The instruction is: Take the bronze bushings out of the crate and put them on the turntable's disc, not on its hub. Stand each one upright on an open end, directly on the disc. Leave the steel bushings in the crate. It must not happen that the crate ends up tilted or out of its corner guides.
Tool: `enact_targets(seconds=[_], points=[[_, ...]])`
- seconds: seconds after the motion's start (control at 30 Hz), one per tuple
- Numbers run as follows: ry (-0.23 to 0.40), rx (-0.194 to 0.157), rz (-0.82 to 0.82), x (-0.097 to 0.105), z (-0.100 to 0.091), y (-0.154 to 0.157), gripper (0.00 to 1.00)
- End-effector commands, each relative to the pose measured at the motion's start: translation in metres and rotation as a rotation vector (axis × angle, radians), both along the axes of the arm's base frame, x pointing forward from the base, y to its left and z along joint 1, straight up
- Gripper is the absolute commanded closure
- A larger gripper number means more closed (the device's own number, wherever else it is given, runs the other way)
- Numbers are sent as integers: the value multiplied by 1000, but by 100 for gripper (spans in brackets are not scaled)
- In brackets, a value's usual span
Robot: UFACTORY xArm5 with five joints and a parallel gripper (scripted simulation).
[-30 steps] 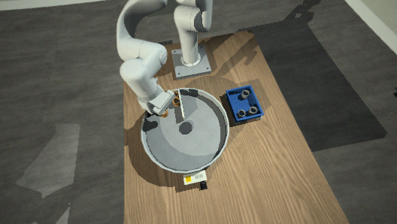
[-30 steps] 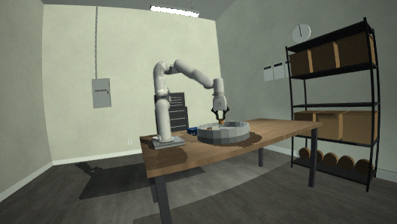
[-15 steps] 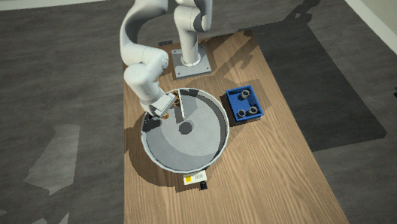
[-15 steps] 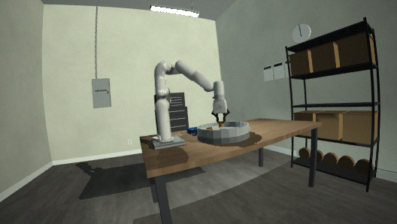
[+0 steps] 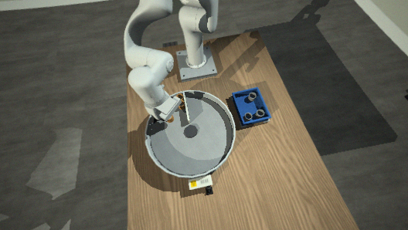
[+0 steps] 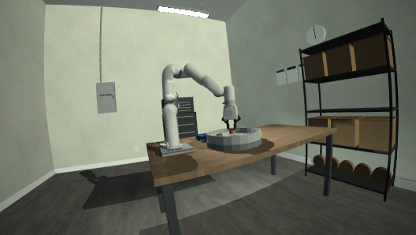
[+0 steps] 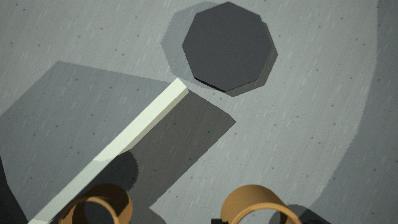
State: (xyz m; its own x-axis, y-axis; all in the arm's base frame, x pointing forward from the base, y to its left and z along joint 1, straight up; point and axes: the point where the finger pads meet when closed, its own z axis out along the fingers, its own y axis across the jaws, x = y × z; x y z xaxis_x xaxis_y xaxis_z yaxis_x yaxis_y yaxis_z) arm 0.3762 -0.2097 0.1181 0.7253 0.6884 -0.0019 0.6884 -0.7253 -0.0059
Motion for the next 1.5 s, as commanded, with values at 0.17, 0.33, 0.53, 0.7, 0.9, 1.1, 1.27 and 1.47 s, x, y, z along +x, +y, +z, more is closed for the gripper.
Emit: enact_targets(seconds=[0.17, 0.33, 0.53, 0.7, 0.9, 1.1, 1.27, 1.47], points=[[-3, -2, 0, 1, -8, -1, 100], [-3, -2, 0, 1, -17, -1, 100], [-3, -2, 0, 1, -27, -1, 100], [-3, -2, 0, 1, -32, -1, 100], [-3, -2, 0, 1, -37, -1, 100], [-3, -2, 0, 1, -38, -1, 100], [-3, -2, 0, 1, -38, -1, 100], [-3, -2, 0, 1, -38, -1, 100]])
